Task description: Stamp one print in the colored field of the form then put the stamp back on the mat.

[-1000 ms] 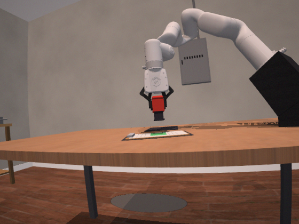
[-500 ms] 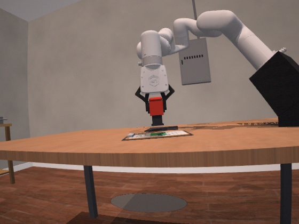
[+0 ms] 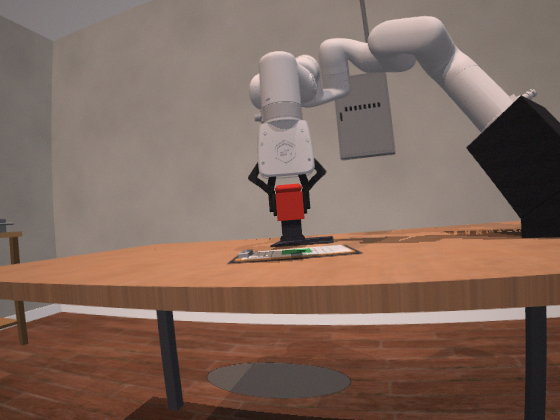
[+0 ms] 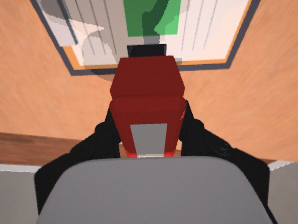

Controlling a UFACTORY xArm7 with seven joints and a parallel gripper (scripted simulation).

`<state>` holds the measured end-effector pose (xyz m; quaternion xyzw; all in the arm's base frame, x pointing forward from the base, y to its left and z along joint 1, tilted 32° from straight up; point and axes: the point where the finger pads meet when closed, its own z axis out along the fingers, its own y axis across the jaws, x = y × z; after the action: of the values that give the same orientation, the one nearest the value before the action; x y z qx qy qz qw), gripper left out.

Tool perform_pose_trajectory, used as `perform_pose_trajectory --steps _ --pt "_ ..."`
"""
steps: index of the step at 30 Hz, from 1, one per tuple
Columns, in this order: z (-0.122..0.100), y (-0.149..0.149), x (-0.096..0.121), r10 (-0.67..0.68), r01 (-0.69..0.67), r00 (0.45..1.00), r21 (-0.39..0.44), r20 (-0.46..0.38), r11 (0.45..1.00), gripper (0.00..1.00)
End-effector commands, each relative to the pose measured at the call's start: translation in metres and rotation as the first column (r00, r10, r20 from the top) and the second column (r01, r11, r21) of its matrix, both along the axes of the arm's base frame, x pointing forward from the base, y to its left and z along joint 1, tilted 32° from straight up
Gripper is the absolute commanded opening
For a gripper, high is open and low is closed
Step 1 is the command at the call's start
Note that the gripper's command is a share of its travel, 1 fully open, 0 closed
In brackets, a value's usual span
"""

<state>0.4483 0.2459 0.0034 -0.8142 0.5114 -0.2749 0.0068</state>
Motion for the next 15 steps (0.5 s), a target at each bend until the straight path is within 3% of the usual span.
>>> perform_pose_trajectory --steps 1,7,15 --pt "0.001 0.002 0.0 0.004 -0.004 1.0 0.003 0.002 1.0 0.29" --pt "0.007 -0.007 0.002 0.004 -0.004 1.0 0.003 0.002 1.0 0.29" --pt "0.033 -0.052 0.013 0.004 -0.004 1.0 0.003 0.002 1.0 0.29"
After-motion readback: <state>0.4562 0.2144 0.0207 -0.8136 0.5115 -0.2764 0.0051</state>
